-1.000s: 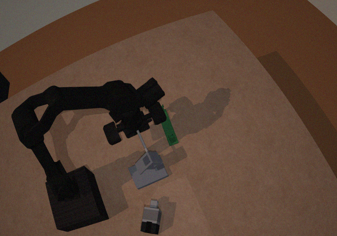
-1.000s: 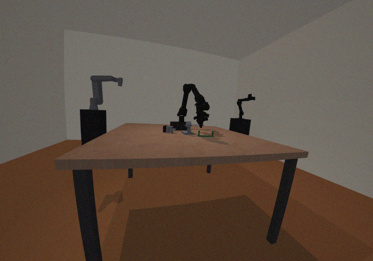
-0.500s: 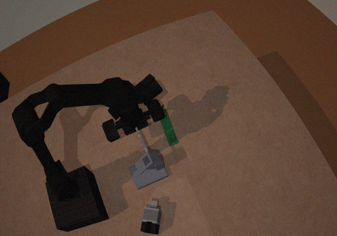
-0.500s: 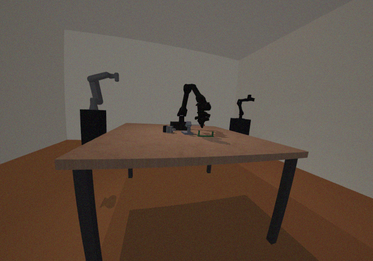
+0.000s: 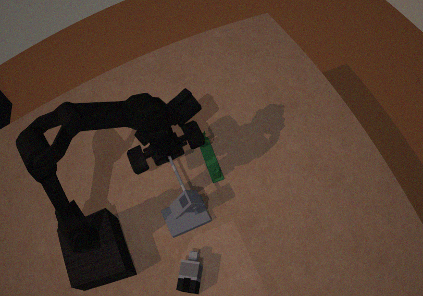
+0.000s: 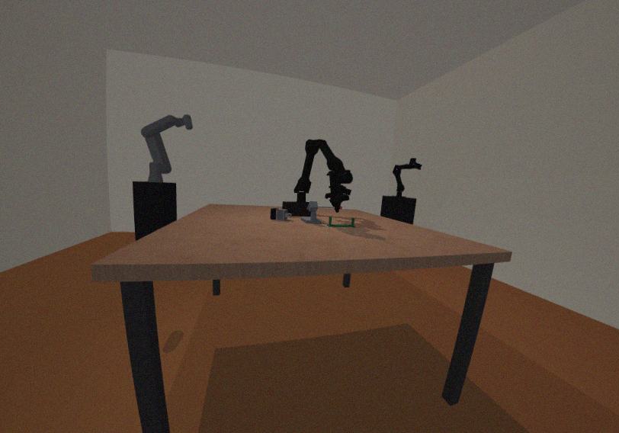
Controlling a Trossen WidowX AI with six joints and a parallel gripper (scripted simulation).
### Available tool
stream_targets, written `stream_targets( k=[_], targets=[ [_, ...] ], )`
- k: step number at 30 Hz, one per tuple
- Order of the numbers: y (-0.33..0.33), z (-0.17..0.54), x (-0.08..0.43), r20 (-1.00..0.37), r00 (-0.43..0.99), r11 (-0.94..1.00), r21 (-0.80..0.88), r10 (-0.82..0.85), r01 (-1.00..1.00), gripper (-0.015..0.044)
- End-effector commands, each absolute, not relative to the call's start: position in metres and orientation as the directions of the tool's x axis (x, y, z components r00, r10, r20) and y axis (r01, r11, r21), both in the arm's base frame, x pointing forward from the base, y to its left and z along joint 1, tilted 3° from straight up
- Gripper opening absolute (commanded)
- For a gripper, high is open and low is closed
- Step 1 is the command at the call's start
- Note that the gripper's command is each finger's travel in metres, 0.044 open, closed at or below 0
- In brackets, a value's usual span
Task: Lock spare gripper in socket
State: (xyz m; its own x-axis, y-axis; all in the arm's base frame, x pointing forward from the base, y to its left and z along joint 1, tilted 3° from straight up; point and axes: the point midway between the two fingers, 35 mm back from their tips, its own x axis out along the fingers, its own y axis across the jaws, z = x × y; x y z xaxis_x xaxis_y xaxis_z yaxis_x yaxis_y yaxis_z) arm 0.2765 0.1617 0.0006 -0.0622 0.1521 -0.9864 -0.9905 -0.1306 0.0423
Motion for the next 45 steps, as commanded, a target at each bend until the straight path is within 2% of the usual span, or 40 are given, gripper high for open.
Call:
stream_targets(
  k=[1,45],
  targets=[
    [0.166,0.002,0.277,-0.987,-0.06,-0.126,0.041,0.151,-0.991,0.0],
    [0.191,0.017,0.273,-0.987,-0.082,-0.13,0.063,0.142,-0.99,0.0]
  ],
)
